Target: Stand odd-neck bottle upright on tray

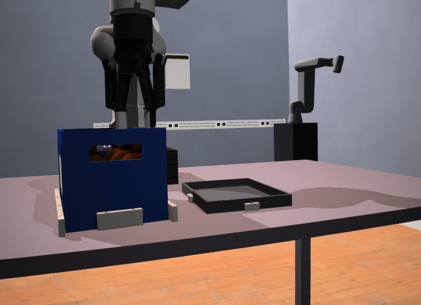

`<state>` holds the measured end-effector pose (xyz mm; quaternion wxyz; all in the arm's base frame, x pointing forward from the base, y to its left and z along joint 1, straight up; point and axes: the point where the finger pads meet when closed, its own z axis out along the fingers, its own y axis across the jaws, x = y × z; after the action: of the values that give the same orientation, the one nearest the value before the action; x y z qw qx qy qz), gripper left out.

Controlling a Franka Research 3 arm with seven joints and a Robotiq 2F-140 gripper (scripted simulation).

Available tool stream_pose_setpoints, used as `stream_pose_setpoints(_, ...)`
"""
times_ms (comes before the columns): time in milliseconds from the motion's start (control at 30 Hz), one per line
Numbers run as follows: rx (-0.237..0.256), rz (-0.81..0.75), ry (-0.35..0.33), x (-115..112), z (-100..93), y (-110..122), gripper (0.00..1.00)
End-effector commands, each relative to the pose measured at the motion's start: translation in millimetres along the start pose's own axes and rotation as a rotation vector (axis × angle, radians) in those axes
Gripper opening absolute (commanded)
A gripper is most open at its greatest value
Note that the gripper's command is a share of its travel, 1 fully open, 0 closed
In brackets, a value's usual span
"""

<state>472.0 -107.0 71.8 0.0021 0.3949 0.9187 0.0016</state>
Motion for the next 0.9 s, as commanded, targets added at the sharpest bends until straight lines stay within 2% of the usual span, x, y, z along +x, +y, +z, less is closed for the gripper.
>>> stream_pose_setpoints(0, -0.001, -0.002, 0.002, 1, 1.2, 0, 0.44)
stream_pose_setpoints(500, -0.001, -0.002, 0.002, 1, -7.7, 0, 0.44)
stream_pose_setpoints(867, -0.001, -0.002, 0.002, 1, -39.3, 0, 0.44)
